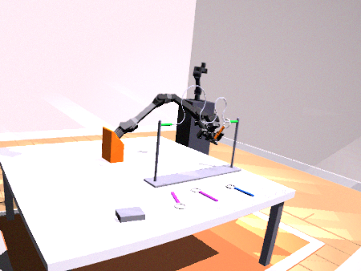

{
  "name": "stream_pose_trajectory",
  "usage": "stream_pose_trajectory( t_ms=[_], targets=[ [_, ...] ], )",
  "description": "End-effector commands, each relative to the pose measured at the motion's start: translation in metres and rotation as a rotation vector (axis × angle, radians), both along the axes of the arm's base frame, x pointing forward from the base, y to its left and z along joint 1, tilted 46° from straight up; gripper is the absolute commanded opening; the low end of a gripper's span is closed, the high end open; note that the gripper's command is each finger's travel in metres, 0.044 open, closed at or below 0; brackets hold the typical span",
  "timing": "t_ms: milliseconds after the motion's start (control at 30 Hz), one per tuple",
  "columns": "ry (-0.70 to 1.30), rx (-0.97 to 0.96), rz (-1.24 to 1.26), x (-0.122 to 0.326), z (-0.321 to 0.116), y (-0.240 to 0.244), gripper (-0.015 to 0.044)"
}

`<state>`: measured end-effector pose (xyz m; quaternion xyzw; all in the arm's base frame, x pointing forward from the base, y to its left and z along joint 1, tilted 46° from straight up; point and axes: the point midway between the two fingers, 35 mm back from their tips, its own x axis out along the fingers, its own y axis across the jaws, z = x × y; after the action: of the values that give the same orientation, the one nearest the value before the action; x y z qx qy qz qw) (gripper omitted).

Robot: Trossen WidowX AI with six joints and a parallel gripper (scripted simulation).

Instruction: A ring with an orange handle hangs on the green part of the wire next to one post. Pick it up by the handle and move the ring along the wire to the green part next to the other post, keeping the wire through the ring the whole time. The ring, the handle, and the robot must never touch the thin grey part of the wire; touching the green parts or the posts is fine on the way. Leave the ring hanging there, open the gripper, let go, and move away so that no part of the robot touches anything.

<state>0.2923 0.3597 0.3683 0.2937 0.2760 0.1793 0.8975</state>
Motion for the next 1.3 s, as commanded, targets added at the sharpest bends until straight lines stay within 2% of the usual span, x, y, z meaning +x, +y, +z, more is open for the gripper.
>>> stream_pose_trajectory(
  t_ms=[0,600,1267],
  targets=[
    [-0.022,-0.062,-0.004,0.001,-0.004,-0.013,-0.015],
    [-0.105,-0.435,-0.007,0.013,-0.03,-0.067,-0.015],
    [-0.194,-0.827,-0.007,0.027,-0.033,-0.128,-0.015]
  ],
)
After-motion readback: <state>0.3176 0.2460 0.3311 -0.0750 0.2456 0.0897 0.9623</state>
